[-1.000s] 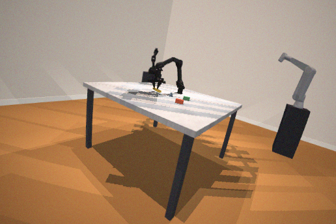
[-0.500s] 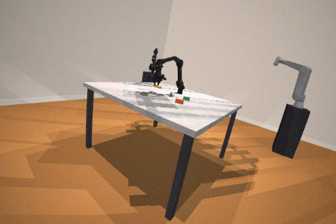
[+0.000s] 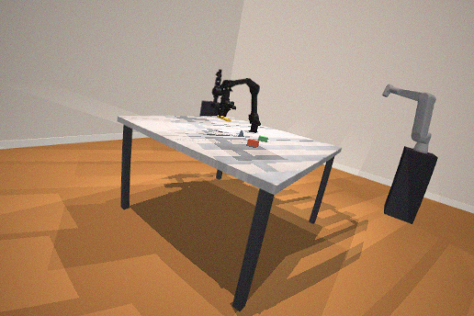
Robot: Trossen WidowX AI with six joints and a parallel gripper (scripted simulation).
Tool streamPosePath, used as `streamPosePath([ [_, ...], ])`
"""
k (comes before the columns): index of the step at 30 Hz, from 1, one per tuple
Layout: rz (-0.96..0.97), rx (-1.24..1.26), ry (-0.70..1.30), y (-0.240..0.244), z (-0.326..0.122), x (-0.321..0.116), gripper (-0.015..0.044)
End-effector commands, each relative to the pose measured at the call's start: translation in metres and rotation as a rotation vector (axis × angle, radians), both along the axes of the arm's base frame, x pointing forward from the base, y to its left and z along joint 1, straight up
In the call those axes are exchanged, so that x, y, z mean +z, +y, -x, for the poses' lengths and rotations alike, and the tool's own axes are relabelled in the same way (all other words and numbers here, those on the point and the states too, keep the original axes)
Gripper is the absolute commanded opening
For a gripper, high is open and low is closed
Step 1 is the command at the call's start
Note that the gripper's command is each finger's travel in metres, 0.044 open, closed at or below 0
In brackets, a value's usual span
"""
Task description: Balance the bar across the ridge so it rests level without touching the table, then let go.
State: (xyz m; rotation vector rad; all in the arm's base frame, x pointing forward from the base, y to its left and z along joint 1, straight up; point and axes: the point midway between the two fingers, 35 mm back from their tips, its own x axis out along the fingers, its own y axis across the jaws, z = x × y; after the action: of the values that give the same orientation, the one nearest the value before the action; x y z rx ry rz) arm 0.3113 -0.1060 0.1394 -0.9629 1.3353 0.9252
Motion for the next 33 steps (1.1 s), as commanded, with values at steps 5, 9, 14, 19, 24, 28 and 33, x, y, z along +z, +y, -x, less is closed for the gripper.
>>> streamPosePath([
  [5,0.005,0.227,0.004,0.031,0.004,0.002,0.0000],
  [9,0.007,0.350,0.005,0.047,0.006,0.002,0.0000],
  [14,0.010,0.509,0.006,0.066,0.010,0.002,0.0000],
  [19,0.013,0.673,0.007,0.086,0.014,0.002,0.0000],
  [24,0.015,0.839,0.007,0.104,0.019,0.002,0.0000],
  [28,0.018,0.971,0.007,0.119,0.022,0.002,0.0000],
  [33,0.021,1.136,0.007,0.138,0.024,0.002,0.0000],
])
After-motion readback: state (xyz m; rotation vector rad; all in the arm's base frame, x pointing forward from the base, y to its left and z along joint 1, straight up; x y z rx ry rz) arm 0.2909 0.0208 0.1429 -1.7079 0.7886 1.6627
